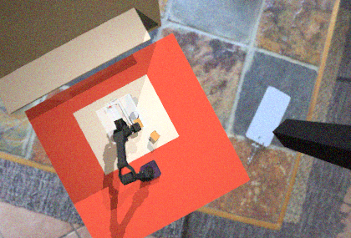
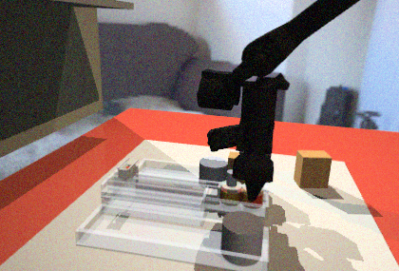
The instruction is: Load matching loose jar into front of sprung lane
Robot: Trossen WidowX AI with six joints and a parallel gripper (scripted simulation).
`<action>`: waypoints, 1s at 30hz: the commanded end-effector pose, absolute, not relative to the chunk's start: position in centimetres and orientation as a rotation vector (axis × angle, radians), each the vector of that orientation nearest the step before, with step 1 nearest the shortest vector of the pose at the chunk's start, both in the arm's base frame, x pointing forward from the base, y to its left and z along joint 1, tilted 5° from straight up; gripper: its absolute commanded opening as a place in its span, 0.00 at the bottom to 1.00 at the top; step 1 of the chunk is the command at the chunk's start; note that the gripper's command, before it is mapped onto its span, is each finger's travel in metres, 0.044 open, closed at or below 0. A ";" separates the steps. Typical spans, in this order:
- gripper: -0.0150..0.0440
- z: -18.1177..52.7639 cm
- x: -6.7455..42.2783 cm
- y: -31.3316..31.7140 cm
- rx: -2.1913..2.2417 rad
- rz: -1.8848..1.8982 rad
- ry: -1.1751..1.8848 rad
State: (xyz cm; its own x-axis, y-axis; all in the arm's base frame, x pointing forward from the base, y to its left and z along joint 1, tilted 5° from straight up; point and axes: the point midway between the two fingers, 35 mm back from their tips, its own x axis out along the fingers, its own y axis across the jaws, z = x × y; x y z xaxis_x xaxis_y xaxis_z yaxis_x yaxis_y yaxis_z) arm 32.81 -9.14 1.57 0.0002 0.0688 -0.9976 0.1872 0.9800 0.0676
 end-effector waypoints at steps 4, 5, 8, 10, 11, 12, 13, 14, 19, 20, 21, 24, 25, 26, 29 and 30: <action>0.25 1.6 32.9 -9.1 0.205 -0.095 1.561; 0.25 1.6 32.9 -9.1 0.205 -0.095 1.561; 0.25 1.6 32.9 -9.1 0.205 -0.095 1.561; 0.25 1.6 32.8 -9.1 0.205 -0.095 1.561; 0.25 1.6 32.8 -9.1 0.205 -0.095 1.561; 0.25 1.6 32.8 -9.1 0.205 -0.095 1.561; 0.25 1.6 32.8 -9.1 0.205 -0.095 1.561; 0.25 1.6 32.8 -9.1 0.205 -0.095 1.561; 0.25 1.6 32.7 -9.1 0.205 -0.095 1.561; 0.25 1.6 32.7 -9.1 0.205 -0.095 1.561; 0.25 1.6 32.6 -9.1 0.205 -0.095 1.561; 0.25 1.6 32.6 -9.1 0.205 -0.095 1.561; 0.25 1.6 32.6 -9.1 0.205 -0.095 1.561; 0.25 1.6 32.6 -9.1 0.205 -0.095 1.561; 0.25 1.6 32.5 -9.0 0.205 -0.095 1.561; 0.25 1.6 32.4 -9.0 0.205 -0.095 1.561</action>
